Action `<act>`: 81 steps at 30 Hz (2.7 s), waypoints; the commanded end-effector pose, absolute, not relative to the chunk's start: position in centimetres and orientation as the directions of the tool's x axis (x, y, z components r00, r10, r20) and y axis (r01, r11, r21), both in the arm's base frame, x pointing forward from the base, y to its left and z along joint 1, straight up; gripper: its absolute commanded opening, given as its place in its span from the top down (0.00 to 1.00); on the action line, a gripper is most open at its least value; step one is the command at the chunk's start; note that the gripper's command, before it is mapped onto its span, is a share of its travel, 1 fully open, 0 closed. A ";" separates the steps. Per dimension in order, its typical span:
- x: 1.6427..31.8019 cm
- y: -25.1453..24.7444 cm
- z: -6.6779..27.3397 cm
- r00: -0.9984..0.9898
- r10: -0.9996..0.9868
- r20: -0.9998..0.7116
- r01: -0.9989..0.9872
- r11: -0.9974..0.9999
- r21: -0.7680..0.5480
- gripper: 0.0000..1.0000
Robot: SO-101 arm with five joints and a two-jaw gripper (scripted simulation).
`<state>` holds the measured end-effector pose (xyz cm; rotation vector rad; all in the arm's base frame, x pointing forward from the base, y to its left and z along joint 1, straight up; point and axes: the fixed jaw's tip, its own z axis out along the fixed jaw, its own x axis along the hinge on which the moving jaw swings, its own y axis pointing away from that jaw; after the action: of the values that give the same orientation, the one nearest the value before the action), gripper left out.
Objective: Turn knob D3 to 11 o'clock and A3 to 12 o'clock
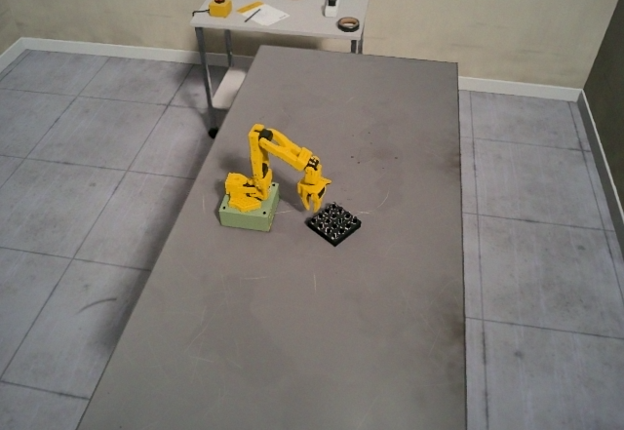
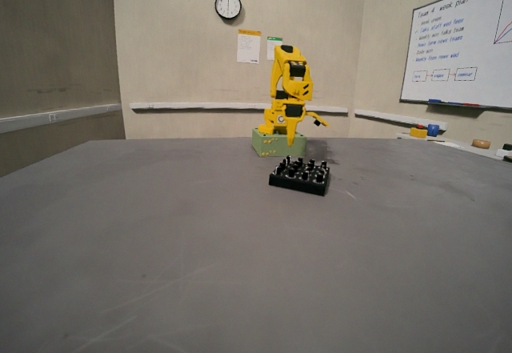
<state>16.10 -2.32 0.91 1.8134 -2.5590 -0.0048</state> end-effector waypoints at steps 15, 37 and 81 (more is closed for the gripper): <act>15.7 -4.1 0.9 0.047 -0.999 0.001 -0.999 -0.047 -0.003 0.91; 15.6 -4.6 0.9 0.147 -0.989 0.001 -0.989 -0.147 -0.002 0.90; 21.2 -6.1 0.9 0.147 -0.989 0.001 -0.989 -0.147 -0.002 0.90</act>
<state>21.49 -5.96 1.25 2.3895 -2.0554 0.0390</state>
